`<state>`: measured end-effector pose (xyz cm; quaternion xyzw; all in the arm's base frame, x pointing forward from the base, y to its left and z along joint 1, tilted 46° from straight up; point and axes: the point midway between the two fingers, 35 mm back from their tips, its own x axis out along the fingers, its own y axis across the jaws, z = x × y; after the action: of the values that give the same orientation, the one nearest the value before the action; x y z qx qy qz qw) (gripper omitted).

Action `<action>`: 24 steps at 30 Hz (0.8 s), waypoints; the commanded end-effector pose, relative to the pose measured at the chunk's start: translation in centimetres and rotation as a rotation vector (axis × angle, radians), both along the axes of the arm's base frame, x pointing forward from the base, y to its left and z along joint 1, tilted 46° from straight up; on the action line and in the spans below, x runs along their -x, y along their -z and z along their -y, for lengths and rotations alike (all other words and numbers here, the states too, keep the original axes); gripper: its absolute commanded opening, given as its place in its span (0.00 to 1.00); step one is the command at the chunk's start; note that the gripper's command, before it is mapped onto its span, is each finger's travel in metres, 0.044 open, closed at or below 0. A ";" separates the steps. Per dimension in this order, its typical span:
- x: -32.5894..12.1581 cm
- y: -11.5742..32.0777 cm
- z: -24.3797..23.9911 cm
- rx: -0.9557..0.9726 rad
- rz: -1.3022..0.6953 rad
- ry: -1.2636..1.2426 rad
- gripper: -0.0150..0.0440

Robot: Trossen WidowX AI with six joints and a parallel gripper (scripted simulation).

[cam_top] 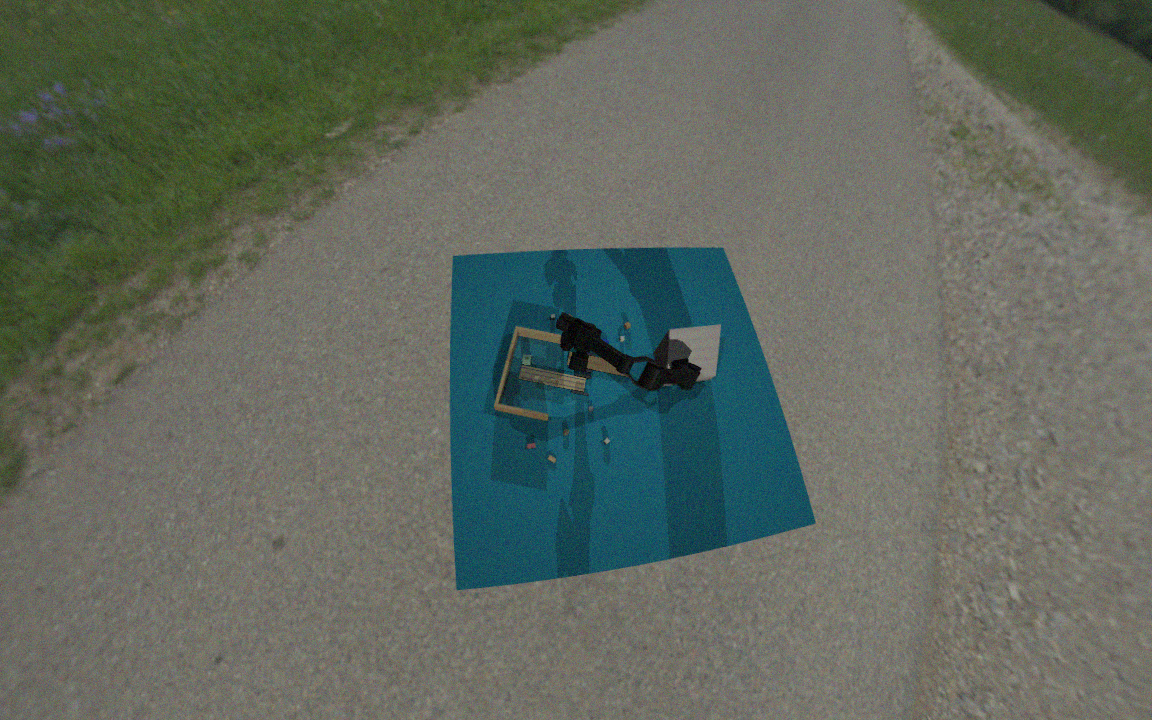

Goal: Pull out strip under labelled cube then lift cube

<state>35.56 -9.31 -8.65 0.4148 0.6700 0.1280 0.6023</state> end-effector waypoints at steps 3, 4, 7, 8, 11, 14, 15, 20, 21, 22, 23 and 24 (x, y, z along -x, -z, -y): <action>2.5 -1.7 0.3 0.001 -0.002 -0.008 0.25; 2.9 -1.9 0.4 0.000 -0.003 -0.008 0.25; 3.1 -2.0 0.4 -0.001 -0.003 -0.007 0.25; 3.1 -2.0 0.4 -0.001 -0.003 -0.007 0.25; 3.6 -2.1 0.3 -0.001 -0.003 -0.007 0.25; 4.6 -2.3 0.0 -0.001 -0.004 -0.007 0.25; 4.9 -2.4 0.0 -0.001 -0.004 -0.007 0.25; 6.6 -2.7 -0.6 -0.001 -0.005 -0.007 0.25; 6.8 -2.8 -0.6 -0.001 -0.005 -0.007 0.25; 7.0 -2.8 -0.7 -0.001 -0.005 -0.007 0.25; 7.0 -2.8 -0.7 -0.001 -0.005 -0.007 0.25; 7.0 -2.9 -0.6 -0.001 -0.005 -0.007 0.25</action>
<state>28.98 -8.80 -5.98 0.4187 0.6727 0.1274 0.5966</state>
